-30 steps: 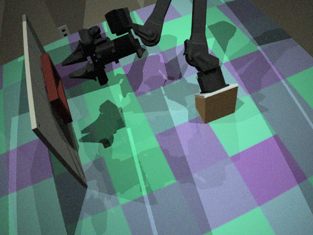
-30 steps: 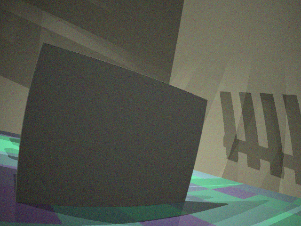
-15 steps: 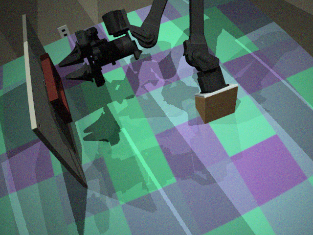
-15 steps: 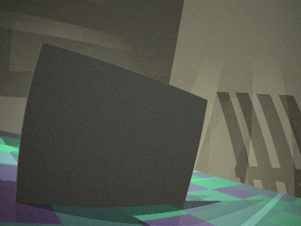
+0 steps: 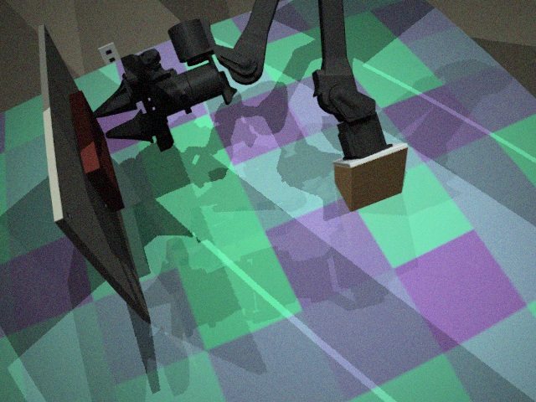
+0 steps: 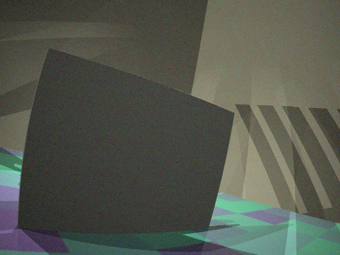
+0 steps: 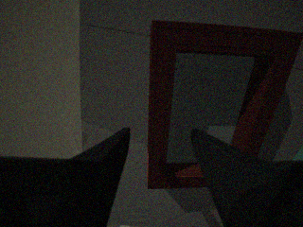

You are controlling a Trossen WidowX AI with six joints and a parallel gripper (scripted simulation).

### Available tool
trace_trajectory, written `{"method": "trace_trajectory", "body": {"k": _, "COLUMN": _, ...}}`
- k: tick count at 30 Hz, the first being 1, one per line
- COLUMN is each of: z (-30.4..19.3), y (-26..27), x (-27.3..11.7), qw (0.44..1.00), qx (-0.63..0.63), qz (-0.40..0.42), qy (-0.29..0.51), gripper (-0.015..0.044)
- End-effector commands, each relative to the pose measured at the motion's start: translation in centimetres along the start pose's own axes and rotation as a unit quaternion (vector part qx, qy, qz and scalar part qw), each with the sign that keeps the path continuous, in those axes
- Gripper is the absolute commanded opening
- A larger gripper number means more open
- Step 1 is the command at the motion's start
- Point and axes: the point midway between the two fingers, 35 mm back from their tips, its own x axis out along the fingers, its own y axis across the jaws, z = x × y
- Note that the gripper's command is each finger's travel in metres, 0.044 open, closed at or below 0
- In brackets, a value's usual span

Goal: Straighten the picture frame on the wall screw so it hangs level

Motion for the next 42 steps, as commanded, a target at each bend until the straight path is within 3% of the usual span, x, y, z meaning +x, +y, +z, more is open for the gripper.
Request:
{"method": "trace_trajectory", "body": {"k": 1, "z": 0.2, "y": 0.1, "x": 1.0, "qw": 1.000, "qx": 0.003, "qz": 0.000, "qy": -0.002, "gripper": 0.0260}}
{"method": "trace_trajectory", "body": {"k": 14, "z": 0.1, "y": 0.0, "x": 3.0, "qw": 1.000, "qx": 0.003, "qz": 0.001, "qy": -0.002, "gripper": 0.0260}}
{"method": "trace_trajectory", "body": {"k": 42, "z": 0.1, "y": 0.0, "x": 3.0, "qw": 1.000, "qx": 0.003, "qz": 0.001, "qy": -0.002, "gripper": 0.0260}}
